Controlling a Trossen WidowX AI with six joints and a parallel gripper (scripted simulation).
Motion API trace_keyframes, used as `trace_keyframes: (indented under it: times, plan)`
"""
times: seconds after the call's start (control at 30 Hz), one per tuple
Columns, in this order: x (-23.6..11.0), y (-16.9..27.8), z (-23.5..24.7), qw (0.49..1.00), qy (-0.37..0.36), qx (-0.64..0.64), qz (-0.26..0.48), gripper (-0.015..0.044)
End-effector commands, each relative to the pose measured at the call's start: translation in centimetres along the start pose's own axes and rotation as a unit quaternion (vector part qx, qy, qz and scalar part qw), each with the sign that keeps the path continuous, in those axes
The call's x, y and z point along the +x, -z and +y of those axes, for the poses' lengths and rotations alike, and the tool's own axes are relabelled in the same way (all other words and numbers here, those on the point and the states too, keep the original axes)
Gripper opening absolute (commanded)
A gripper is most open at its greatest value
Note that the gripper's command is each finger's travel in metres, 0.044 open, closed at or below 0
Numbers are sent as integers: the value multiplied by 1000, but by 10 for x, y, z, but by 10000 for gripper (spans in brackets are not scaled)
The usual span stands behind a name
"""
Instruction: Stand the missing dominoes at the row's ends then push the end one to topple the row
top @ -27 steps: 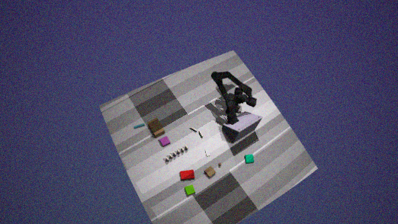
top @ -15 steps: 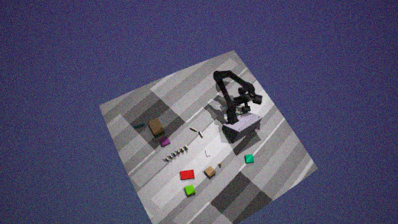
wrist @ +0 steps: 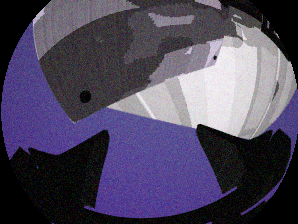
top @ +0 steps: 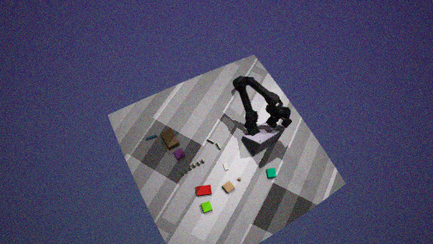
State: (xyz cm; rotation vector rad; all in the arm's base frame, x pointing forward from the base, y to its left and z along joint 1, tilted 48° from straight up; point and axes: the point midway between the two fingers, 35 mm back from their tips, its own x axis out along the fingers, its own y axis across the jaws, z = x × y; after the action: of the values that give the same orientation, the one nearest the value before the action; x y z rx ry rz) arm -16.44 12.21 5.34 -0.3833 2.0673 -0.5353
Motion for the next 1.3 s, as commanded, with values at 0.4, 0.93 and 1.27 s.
trace_keyframes:
  times: [0.4,0.93,1.27]
  plan:
    - [-91,-80,103,981,-176,-50,-71,440]
    - [-140,-328,82,910,48,-318,-261,440]
    - [-128,-438,-4,825,248,-482,-161,440]
